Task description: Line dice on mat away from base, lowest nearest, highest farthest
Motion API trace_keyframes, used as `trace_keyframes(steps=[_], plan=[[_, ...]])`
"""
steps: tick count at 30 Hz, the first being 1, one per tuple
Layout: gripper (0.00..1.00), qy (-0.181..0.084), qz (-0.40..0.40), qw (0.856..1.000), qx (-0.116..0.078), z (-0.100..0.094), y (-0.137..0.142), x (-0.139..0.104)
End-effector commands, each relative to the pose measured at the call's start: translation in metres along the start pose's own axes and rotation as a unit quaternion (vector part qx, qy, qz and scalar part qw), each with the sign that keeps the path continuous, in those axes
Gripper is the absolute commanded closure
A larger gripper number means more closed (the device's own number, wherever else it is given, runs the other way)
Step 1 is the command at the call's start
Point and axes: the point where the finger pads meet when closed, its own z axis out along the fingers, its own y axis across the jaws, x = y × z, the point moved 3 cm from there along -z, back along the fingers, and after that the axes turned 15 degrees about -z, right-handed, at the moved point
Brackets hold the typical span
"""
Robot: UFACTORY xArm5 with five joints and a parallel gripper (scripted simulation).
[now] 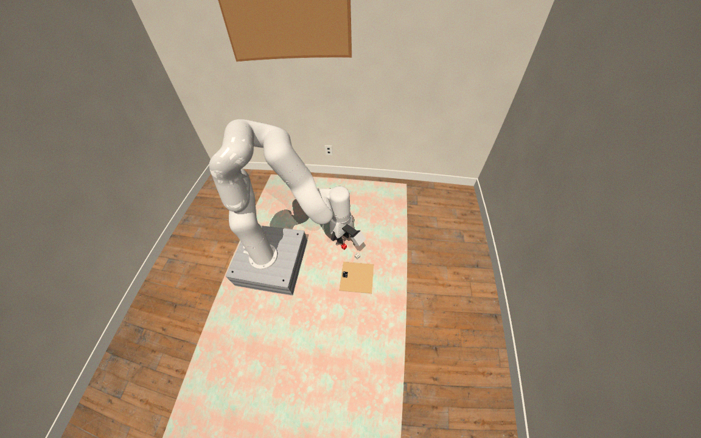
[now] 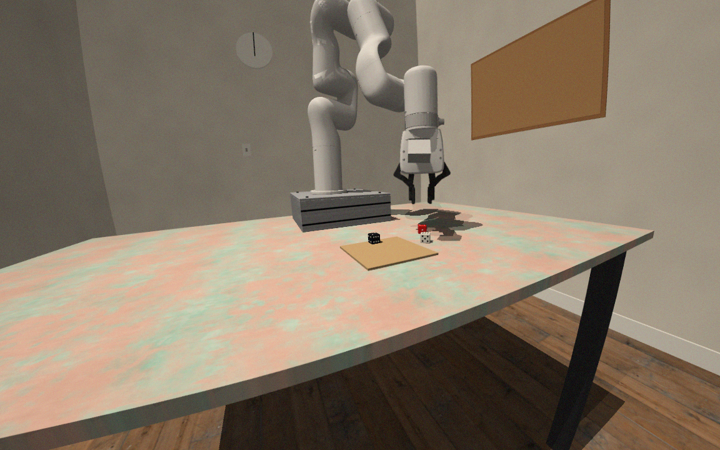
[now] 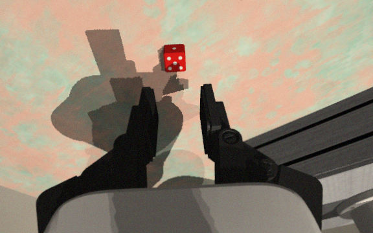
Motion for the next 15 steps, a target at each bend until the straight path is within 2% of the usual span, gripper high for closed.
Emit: trace_keyframes(steps=[1,15], plan=[[0.64,0.001,0.000,1.000,0.001,0.002,-0.001,0.001],[0.64,0.001,0.000,1.000,0.001,0.018,-0.001,0.000]])
